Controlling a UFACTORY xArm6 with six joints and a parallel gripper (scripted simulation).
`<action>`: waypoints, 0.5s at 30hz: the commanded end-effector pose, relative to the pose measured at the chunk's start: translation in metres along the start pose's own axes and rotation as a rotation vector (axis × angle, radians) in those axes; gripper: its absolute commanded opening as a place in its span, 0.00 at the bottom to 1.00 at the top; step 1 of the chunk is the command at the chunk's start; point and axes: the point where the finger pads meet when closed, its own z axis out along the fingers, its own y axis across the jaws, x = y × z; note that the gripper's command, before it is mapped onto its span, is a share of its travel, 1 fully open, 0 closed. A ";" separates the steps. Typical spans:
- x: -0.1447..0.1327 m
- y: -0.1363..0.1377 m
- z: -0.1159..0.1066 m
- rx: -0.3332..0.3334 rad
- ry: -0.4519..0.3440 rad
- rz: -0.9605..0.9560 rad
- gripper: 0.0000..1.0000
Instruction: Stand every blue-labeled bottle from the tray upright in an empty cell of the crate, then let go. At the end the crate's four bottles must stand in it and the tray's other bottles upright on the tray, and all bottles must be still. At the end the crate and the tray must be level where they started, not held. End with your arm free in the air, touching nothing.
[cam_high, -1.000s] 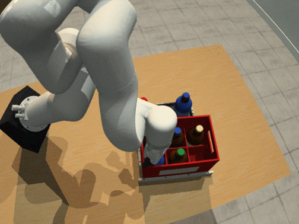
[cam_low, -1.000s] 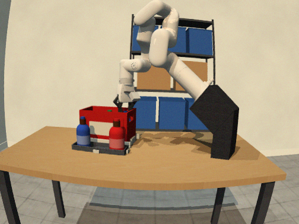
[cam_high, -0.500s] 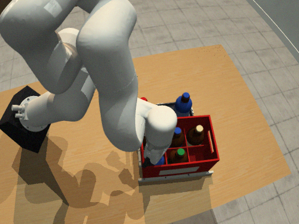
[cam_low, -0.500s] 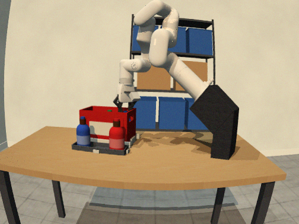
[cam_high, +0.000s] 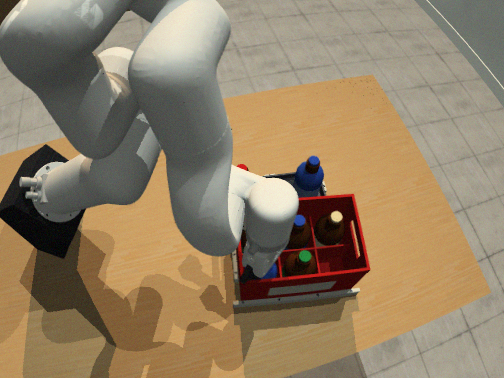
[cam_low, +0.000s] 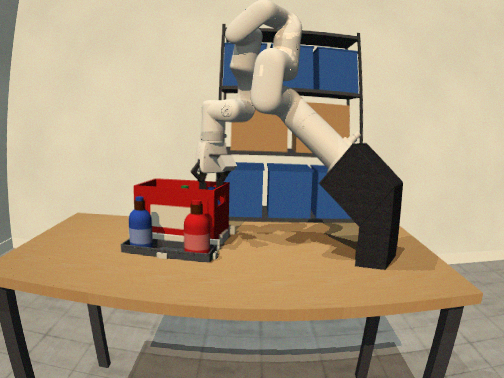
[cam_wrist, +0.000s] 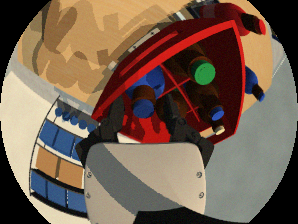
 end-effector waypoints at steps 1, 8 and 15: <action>-0.001 0.000 -0.001 -0.001 -0.002 0.000 0.65; -0.001 0.000 -0.001 -0.001 -0.002 0.000 0.65; -0.001 0.000 -0.007 -0.001 -0.002 0.000 0.65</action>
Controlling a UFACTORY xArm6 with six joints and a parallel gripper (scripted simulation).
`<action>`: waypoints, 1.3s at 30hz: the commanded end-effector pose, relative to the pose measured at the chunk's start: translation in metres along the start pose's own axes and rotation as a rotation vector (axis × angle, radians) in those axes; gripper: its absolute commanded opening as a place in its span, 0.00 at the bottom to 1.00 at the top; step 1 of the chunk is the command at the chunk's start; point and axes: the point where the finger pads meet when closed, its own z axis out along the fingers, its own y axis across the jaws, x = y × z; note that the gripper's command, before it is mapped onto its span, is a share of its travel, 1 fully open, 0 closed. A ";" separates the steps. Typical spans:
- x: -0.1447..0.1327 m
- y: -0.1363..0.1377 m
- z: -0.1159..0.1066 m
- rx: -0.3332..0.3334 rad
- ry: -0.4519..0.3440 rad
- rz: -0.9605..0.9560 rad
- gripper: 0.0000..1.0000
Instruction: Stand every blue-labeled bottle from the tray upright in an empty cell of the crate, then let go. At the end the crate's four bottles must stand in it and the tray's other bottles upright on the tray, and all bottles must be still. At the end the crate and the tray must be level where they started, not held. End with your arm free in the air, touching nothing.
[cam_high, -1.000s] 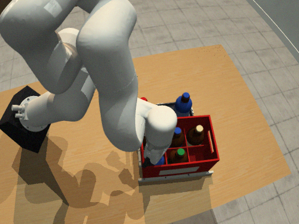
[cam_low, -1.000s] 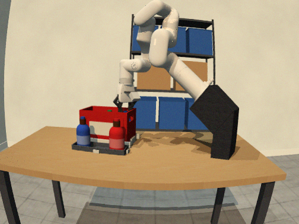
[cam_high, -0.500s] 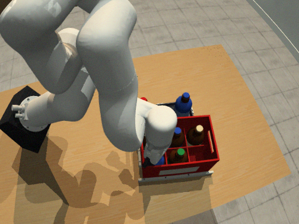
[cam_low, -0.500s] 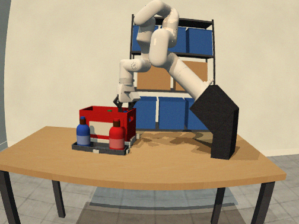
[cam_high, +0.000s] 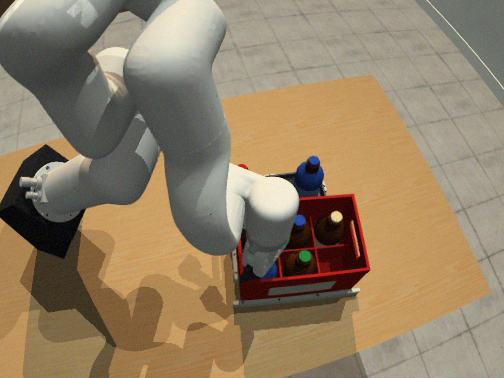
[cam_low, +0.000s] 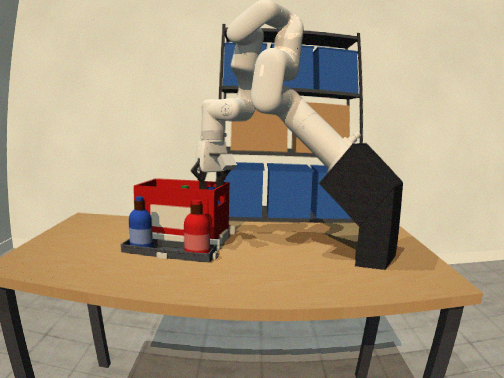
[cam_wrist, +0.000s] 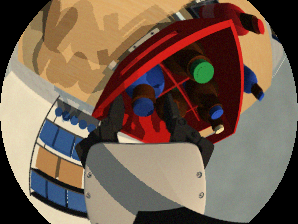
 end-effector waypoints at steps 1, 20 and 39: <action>-0.001 0.000 -0.005 -0.001 -0.002 0.000 0.65; -0.001 0.000 -0.043 -0.001 -0.002 0.000 0.65; -0.001 0.000 -0.077 -0.001 -0.002 0.000 0.65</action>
